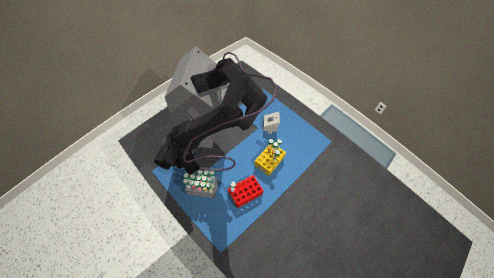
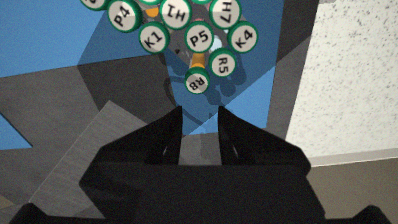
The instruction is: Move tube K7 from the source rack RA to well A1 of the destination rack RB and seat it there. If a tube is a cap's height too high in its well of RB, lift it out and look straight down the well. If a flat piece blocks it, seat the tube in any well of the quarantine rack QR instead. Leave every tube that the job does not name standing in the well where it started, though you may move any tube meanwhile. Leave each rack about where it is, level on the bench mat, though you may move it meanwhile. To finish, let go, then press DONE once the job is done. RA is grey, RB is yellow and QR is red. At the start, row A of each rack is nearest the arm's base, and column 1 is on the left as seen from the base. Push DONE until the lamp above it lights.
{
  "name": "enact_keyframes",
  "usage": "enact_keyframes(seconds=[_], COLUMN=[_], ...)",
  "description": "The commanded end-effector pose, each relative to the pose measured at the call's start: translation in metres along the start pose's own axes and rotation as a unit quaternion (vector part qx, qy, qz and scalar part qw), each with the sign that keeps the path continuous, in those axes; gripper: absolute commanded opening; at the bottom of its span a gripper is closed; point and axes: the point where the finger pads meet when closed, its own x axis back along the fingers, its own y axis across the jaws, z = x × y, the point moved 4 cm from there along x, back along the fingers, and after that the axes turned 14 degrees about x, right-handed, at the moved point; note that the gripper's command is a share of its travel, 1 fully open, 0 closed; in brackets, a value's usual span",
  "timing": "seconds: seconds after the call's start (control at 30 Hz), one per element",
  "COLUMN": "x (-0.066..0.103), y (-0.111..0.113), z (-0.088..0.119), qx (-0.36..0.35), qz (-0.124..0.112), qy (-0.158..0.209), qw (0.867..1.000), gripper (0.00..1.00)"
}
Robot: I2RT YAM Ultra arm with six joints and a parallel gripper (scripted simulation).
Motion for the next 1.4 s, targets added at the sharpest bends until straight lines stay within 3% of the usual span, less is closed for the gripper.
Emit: enact_keyframes(seconds=[0.0,0.33,0.53,0.57,0.8,1.37], x=[0.018,0.045,0.037,0.039,0.034,0.028], y=[-0.010,-0.015,-0.004,0.006,0.020,0.056], z=[-0.007,-0.011,-0.003,-0.007,-0.030,-0.067], qx=[0.015,0.015,0.005,-0.021,-0.115,-0.115], qz=[0.011,0.012,-0.001,-0.006,-0.003,-0.004], qy=[-0.006,-0.003,-0.002,-0.003,-0.005,-0.005], qw=[1.000,1.000,1.000,1.000,0.993,0.993], gripper=[0.30,0.30,0.30,0.00,0.00,0.00])
